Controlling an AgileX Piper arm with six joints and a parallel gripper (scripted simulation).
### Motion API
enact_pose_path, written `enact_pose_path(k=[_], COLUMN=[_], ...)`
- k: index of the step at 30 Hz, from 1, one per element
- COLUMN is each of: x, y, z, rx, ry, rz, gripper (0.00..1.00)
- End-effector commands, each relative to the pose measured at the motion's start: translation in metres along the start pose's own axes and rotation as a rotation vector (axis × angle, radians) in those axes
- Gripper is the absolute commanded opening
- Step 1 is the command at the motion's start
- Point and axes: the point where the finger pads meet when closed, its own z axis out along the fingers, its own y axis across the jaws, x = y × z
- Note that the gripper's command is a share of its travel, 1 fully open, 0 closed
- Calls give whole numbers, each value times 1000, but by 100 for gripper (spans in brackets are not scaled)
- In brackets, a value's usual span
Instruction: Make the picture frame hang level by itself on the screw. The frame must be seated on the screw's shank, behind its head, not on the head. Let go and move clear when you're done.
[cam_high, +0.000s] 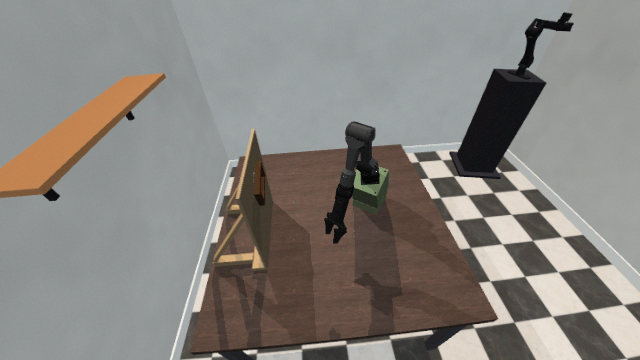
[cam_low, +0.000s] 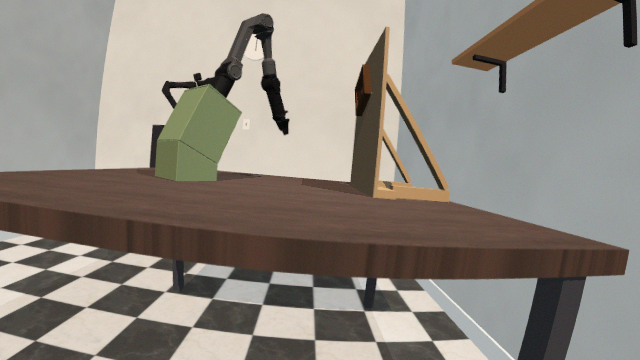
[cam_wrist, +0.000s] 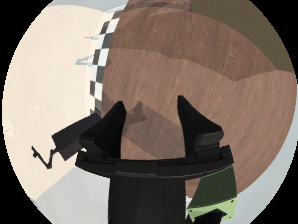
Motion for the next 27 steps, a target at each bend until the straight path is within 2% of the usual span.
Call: enact_pose_path(k=[1, 7, 14, 16, 21, 27], x=[-18, -92, -168, -168, -210, -243], y=[-4, -33, -80, -80, -115, -150], z=[1, -8, -42, -42, -76, -118], rx=[-10, -39, -92, -92, -137, -193], ry=[-57, -305, -607, -607, -810, -1020], rz=[75, 355, 614, 614, 746, 849], gripper=[100, 100, 100, 100, 100, 100])
